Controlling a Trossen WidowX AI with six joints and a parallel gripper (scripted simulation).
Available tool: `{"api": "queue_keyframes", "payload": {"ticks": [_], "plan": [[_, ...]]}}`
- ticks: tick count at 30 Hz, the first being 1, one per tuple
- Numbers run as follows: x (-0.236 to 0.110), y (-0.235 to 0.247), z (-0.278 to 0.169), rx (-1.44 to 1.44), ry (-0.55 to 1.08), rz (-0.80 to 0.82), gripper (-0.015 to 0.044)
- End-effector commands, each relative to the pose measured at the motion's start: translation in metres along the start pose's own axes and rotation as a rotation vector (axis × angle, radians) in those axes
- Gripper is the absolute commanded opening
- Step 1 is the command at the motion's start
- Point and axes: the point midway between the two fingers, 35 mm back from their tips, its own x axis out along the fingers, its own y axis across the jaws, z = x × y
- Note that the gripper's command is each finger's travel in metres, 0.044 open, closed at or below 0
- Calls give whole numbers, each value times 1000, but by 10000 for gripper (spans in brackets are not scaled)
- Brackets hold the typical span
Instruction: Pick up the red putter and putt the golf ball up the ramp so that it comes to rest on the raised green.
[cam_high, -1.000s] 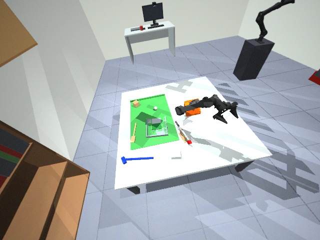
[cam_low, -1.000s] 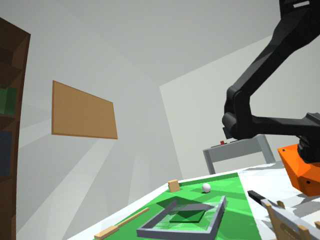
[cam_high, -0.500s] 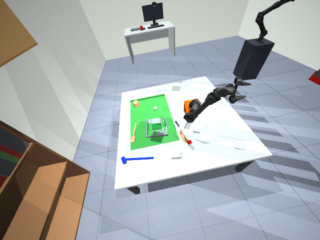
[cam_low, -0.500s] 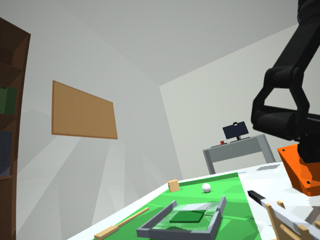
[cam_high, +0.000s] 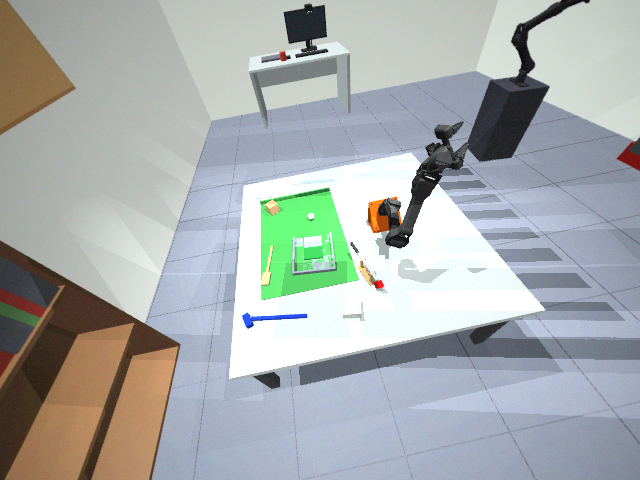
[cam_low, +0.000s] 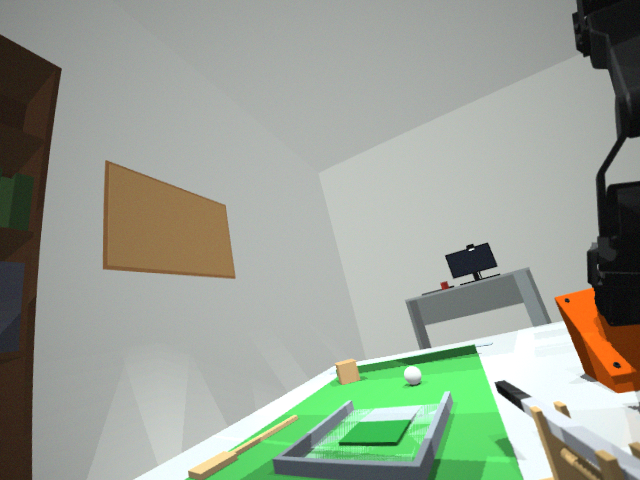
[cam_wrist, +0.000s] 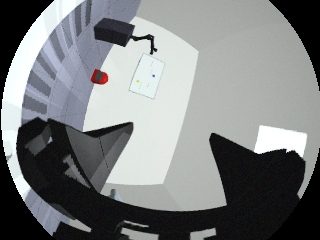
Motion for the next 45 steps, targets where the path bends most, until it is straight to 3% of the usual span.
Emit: {"api": "queue_keyframes", "payload": {"ticks": [1,6,11,19,27,36,45], "plan": [[-5,-35,59,-24,-228,-143,440],[-35,-74,129,-64,-516,-314,440],[-87,-104,191,-116,-810,-471,440],[-203,-117,266,-252,-1291,-669,440],[-331,-82,300,-472,-1775,-764,440],[-450,6,285,-857,-2279,-666,440],[-515,115,224,-1390,-2588,-281,440]]}}
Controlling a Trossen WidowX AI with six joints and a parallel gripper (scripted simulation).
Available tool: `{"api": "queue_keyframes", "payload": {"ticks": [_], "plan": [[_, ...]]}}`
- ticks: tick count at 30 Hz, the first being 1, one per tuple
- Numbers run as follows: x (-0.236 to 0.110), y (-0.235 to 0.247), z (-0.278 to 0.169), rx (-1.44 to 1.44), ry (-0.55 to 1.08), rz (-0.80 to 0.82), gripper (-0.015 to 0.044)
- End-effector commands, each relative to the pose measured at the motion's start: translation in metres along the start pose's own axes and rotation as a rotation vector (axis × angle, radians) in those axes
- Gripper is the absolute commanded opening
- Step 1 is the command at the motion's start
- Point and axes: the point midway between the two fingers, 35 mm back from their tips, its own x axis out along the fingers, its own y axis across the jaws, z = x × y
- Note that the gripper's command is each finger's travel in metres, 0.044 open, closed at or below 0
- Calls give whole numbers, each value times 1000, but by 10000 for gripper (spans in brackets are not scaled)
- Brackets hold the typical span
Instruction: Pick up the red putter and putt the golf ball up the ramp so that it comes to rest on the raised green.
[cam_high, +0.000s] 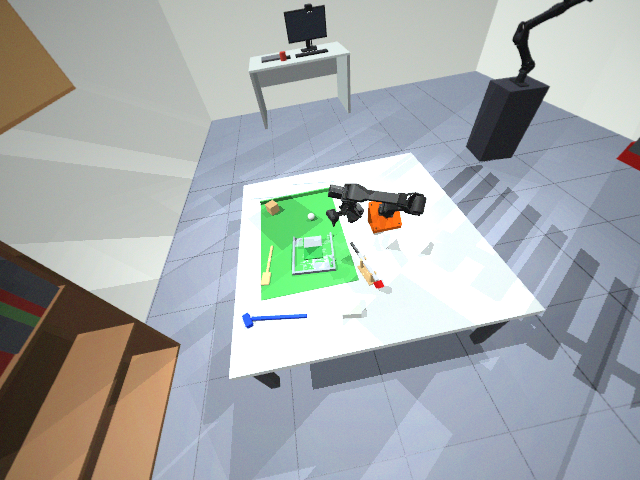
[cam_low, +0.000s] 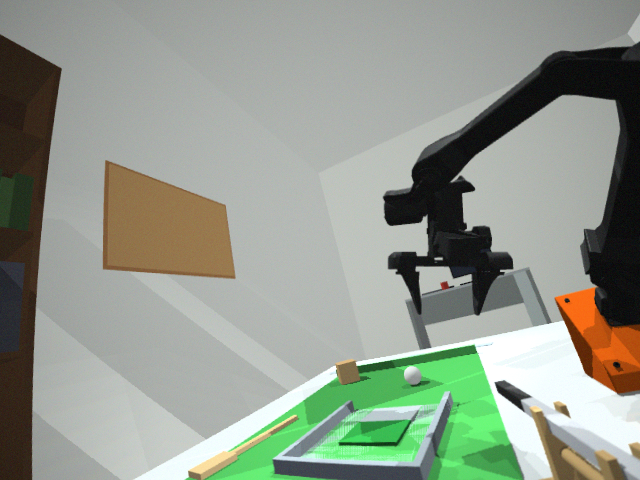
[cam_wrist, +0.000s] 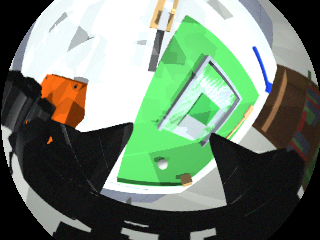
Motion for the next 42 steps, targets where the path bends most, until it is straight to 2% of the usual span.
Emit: {"api": "queue_keyframes", "payload": {"ticks": [1,4,6,14,31,42], "plan": [[32,12,52,58,-230,131,440],[46,23,86,114,-369,230,440],[48,26,93,128,-397,252,440],[50,26,90,128,-397,252,440],[92,36,98,128,-399,251,440],[101,39,99,127,-398,251,440]]}}
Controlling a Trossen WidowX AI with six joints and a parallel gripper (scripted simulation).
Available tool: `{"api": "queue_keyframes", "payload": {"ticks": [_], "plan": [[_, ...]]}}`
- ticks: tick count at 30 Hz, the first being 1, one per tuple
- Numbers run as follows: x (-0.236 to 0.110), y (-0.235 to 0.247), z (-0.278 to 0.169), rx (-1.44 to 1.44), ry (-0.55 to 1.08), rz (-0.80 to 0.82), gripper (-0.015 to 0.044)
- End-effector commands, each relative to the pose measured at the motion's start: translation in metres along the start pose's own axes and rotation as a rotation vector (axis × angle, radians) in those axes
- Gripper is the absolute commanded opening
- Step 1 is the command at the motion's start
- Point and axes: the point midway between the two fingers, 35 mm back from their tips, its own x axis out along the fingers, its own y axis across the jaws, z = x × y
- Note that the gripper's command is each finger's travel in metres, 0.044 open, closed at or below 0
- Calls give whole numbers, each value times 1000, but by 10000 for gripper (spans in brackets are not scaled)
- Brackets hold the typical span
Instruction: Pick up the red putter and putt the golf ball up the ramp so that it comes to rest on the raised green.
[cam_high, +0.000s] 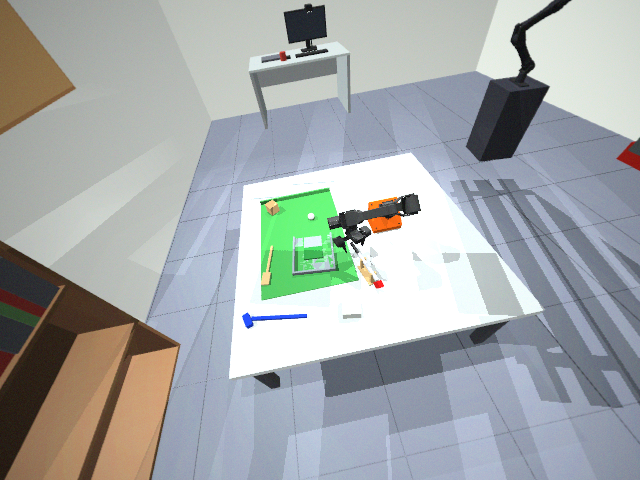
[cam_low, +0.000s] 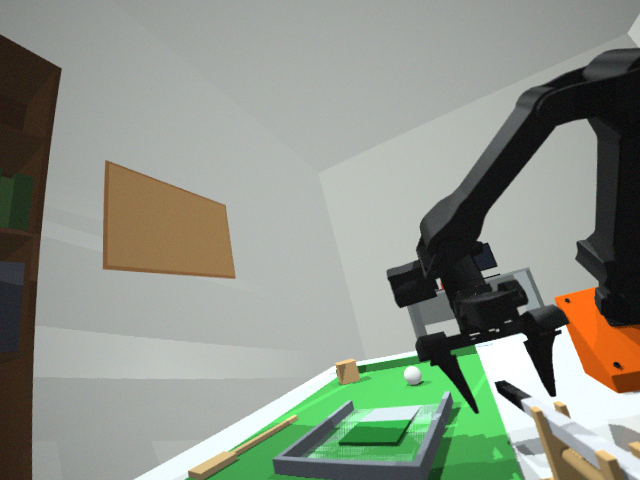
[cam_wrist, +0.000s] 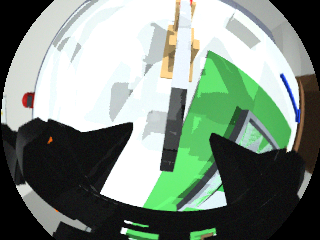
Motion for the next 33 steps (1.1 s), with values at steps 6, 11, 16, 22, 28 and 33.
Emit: {"api": "queue_keyframes", "payload": {"ticks": [6,11,16,22,28,33], "plan": [[15,2,-3,5,-6,5,440],[20,2,-4,5,-7,4,440],[17,1,-4,-1,-2,1,335],[17,1,-4,-1,-2,1,177],[17,1,-4,-1,-2,1,40],[17,1,-4,-1,-2,1,6]]}}
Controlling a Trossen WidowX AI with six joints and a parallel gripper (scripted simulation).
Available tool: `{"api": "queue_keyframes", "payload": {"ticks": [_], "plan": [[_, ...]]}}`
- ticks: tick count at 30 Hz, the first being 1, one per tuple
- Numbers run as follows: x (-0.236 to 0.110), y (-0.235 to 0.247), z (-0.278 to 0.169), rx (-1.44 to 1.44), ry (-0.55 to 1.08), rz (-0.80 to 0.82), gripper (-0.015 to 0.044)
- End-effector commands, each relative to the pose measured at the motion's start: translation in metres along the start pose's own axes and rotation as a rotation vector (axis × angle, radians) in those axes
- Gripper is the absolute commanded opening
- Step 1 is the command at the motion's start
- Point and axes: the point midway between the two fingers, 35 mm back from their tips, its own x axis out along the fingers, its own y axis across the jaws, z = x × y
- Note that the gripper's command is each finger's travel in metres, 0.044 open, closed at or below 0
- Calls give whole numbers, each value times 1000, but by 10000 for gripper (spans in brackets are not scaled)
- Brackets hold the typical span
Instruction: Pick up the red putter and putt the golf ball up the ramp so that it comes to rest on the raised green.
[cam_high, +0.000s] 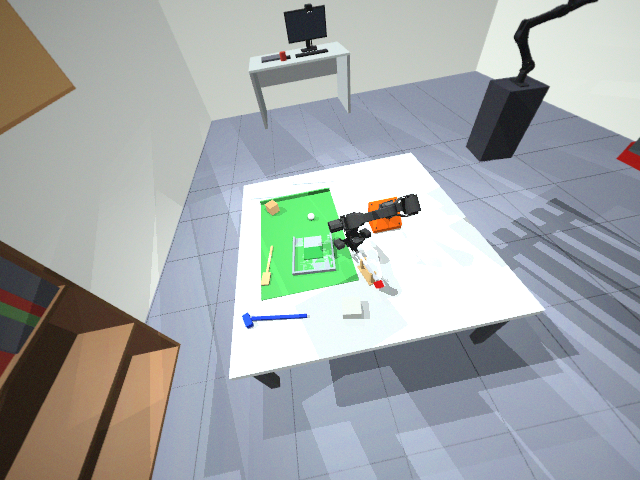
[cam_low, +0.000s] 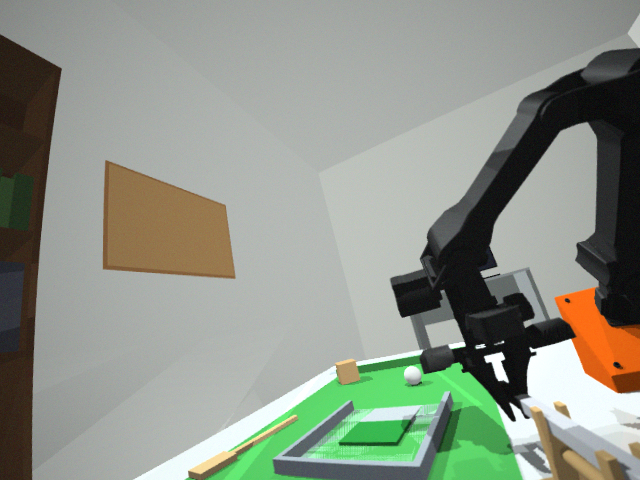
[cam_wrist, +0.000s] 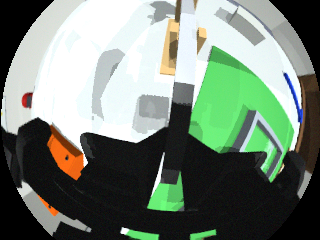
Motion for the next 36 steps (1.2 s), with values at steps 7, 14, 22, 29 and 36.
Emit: {"api": "queue_keyframes", "payload": {"ticks": [7,14,22,29,36], "plan": [[-18,-3,1,-1,13,0,0],[-49,-4,6,1,22,2,0],[-85,-2,19,3,12,3,0],[-90,-3,16,28,21,-2,0],[-106,-10,-24,253,81,-29,0]]}}
